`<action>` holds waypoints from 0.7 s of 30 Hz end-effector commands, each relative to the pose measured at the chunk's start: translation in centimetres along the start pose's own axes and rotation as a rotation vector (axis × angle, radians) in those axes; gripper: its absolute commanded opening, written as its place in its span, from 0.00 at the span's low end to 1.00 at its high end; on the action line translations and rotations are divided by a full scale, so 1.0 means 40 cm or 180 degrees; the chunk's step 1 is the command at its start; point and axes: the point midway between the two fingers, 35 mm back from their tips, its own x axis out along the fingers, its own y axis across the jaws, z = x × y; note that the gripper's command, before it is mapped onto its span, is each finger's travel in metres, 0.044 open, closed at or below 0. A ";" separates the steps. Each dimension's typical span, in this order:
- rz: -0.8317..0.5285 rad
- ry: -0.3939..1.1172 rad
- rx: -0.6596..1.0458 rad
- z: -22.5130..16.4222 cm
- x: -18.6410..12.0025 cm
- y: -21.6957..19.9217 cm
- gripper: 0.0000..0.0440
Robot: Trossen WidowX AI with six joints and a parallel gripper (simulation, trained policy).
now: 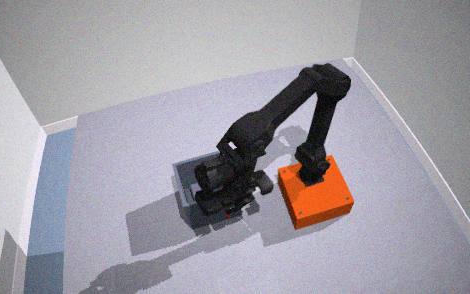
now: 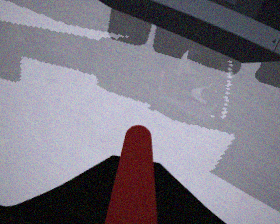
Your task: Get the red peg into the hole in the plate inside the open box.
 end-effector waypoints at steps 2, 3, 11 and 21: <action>-0.0013 -0.0109 0.0036 0.053 -0.024 0.006 0.00; -0.0021 -0.0125 0.0046 0.063 -0.026 0.005 0.00; -0.0111 -0.0231 0.0122 0.130 -0.033 -0.002 0.00; -0.0247 -0.0290 0.0195 0.198 -0.026 -0.015 0.00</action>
